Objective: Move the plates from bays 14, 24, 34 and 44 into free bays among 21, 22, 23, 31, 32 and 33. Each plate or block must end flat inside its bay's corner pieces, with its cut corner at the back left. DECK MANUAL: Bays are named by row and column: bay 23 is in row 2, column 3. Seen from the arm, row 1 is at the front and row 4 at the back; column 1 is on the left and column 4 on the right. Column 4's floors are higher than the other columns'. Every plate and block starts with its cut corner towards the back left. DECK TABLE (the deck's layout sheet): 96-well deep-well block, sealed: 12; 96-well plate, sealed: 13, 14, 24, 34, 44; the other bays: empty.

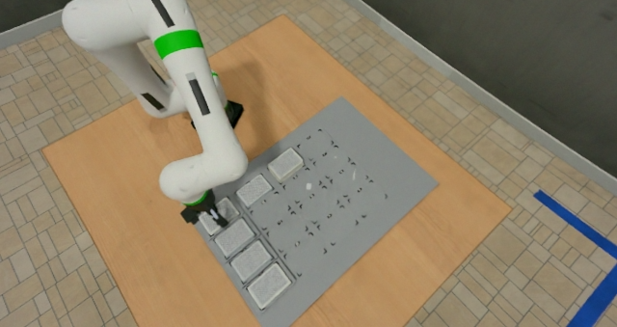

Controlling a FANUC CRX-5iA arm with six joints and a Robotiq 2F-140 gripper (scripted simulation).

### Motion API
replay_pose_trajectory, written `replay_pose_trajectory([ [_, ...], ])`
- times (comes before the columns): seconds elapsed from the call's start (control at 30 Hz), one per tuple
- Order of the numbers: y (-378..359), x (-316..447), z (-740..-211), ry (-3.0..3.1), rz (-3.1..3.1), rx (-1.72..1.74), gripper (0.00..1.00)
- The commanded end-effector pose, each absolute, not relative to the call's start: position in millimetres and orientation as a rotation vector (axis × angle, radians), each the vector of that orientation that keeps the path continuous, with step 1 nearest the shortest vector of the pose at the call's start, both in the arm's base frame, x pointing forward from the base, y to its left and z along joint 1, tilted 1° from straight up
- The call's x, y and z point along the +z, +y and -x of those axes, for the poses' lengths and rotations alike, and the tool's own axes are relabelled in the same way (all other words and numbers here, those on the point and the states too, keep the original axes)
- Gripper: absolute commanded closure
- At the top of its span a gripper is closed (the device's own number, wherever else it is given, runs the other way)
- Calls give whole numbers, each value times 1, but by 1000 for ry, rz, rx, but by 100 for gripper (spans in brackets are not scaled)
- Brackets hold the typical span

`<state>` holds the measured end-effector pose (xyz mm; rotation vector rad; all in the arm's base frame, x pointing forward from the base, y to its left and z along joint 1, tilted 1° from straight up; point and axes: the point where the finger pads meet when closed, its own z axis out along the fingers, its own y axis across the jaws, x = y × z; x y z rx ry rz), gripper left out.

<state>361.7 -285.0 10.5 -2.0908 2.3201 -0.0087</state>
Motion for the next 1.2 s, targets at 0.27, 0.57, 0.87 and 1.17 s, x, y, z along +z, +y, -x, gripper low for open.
replay_pose_trajectory([
  [0.27, -285, 13, -362, 2320, 2091, -11, 90],
  [0.57, -286, 16, -362, 2320, 2091, -11, 90],
  [0.87, -286, 19, -362, 2320, 2091, -11, 90],
  [1.17, -286, 21, -362, 2320, 2091, -11, 90],
])
